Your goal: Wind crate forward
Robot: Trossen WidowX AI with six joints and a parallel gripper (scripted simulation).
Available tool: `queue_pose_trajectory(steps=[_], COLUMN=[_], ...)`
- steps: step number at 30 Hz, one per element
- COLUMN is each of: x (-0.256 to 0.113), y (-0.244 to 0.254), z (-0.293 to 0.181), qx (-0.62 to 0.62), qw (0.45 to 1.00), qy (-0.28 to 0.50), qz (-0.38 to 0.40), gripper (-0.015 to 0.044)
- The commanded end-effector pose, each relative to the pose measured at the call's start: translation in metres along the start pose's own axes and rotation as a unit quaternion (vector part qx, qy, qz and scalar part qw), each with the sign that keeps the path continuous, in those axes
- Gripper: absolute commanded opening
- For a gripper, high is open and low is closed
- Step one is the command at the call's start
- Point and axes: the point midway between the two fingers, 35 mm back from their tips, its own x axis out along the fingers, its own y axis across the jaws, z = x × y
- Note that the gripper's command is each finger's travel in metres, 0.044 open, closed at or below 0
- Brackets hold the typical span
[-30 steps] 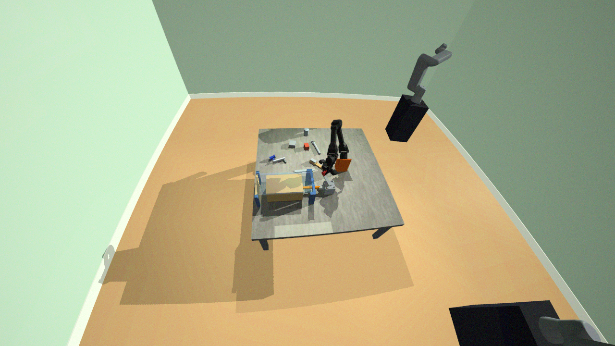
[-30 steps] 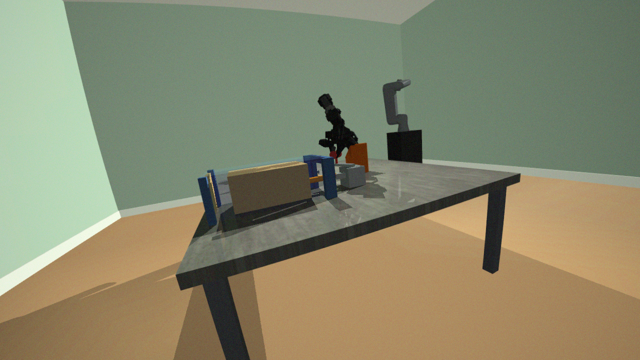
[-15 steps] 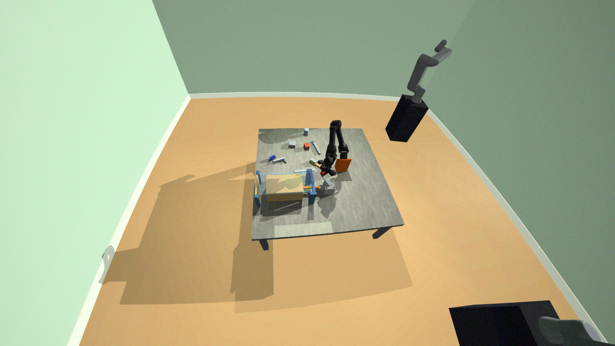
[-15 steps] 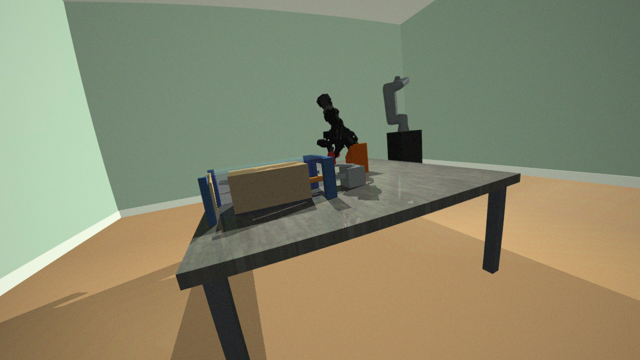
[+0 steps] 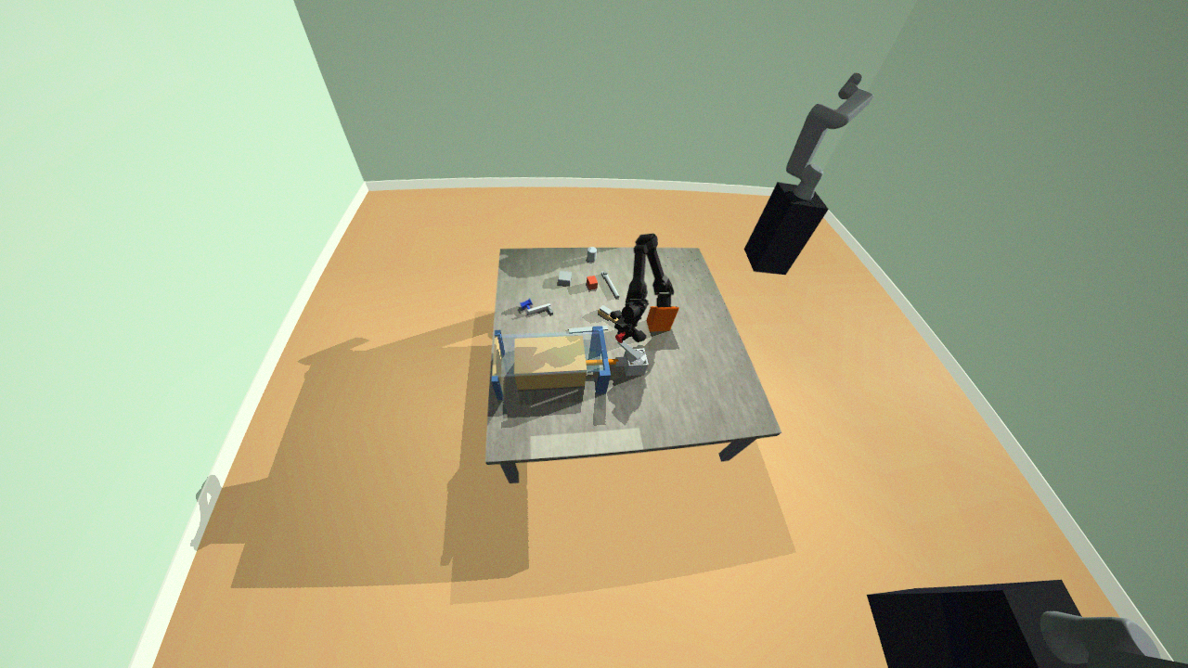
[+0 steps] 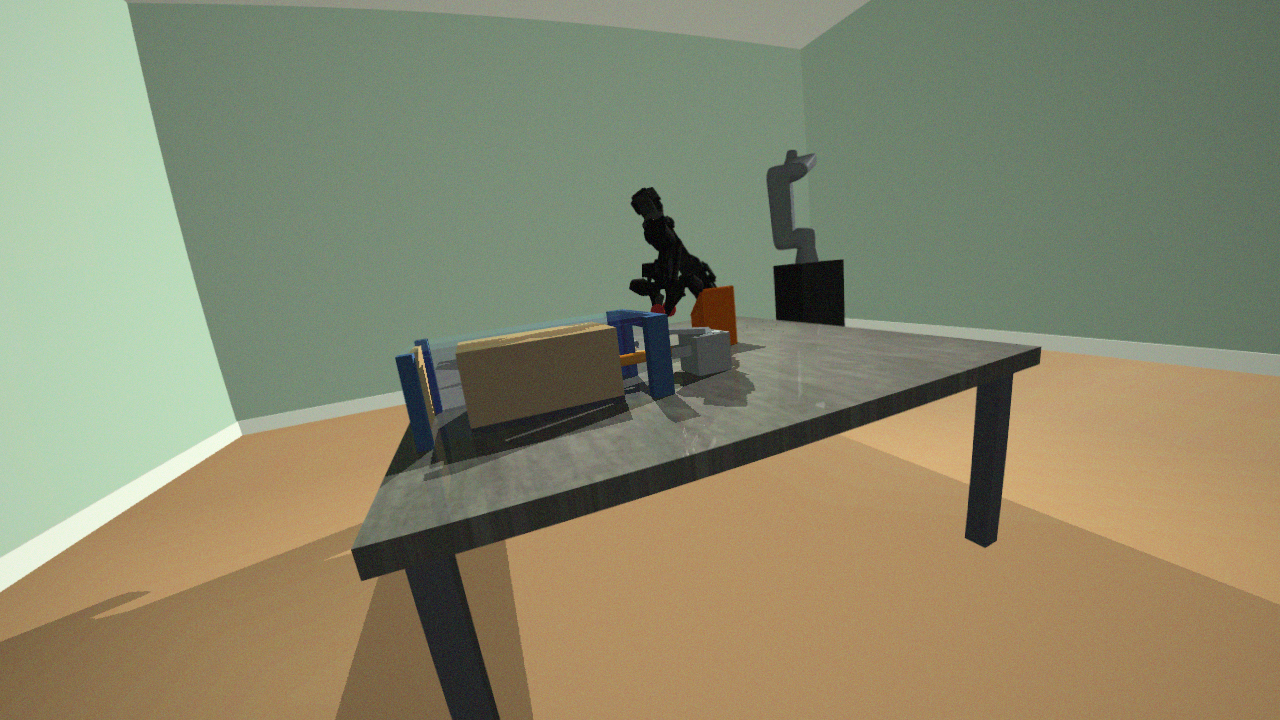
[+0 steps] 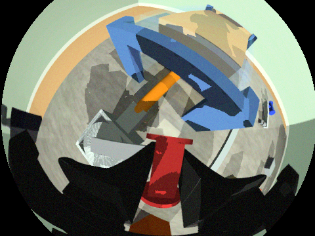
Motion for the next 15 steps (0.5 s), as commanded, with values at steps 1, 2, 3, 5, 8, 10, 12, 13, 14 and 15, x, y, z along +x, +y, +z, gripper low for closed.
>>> queue_pose_trajectory(steps=[1,2,3,5,8,10,12,13,14,15], x=[0.005,0.006,0.006,0.007,0.008,0.009,0.01,0.01,0.011,0.011], y=[0.002,0.002,0.002,0.003,0.003,0.004,0.005,0.005,0.005,0.006], z=[0.008,0.009,0.01,0.012,0.015,0.017,0.019,0.02,0.021,0.022], qx=[0.004,0.004,0.004,0.004,0.004,0.004,0.004,0.004,0.004,0.004], qw=[1.0,1.0,1.0,1.0,1.0,1.0,1.0,1.0,1.0,1.0], qy=[-0.002,-0.002,-0.002,-0.002,-0.002,-0.002,-0.002,-0.002,-0.002,-0.002], qz=[0.001,0.001,0.001,0.001,0.001,0.001,0.001,0.001,0.001,0.001], gripper=[0.0,0.0,0.0,0.0,0.0,0.0,0.0,0.0,0.0,0.0])
